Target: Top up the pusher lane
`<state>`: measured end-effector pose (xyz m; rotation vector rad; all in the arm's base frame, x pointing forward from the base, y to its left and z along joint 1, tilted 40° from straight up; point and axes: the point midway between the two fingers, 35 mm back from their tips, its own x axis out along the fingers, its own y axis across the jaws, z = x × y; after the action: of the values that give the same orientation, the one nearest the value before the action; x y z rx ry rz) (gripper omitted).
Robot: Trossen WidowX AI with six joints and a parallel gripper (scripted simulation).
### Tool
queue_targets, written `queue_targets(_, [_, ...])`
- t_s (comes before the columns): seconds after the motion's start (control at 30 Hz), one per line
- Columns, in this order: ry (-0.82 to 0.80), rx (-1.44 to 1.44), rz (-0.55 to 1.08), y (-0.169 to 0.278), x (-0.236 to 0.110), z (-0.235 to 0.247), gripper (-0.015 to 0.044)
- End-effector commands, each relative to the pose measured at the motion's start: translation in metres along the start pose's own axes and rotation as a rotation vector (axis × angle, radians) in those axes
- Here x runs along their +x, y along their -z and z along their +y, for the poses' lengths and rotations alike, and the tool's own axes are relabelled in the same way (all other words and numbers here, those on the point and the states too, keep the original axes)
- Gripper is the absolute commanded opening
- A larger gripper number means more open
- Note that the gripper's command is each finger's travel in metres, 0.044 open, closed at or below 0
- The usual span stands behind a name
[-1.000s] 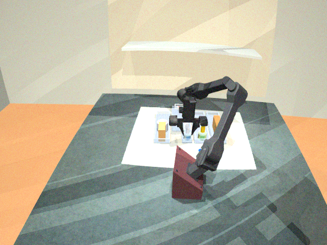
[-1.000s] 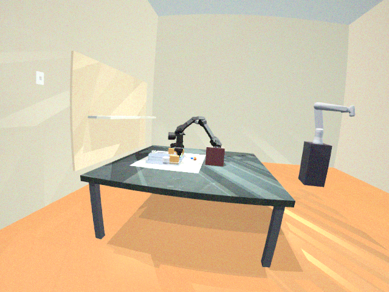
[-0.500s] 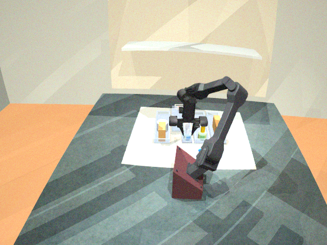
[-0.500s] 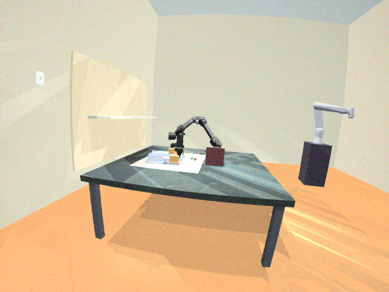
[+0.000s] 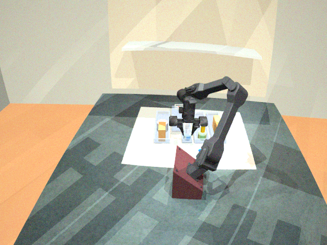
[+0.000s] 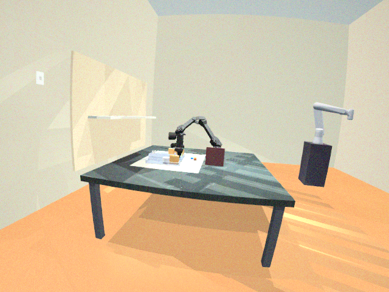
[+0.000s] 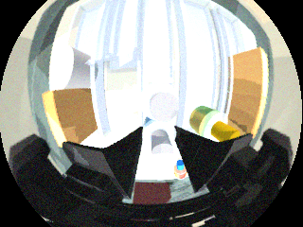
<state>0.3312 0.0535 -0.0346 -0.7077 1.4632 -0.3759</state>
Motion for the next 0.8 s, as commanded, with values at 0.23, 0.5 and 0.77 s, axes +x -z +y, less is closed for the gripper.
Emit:
queue_targets(0.23, [0.0, 0.006, 0.0, 0.0, 0.0, 0.0, 0.0285])
queue_targets(0.5, [-0.001, 0.005, 0.0, 0.0, -0.019, 0.0, 0.0285])
queue_targets(0.77, [-0.001, 0.005, 0.0, 0.002, -0.02, 0.0, 0.0285])
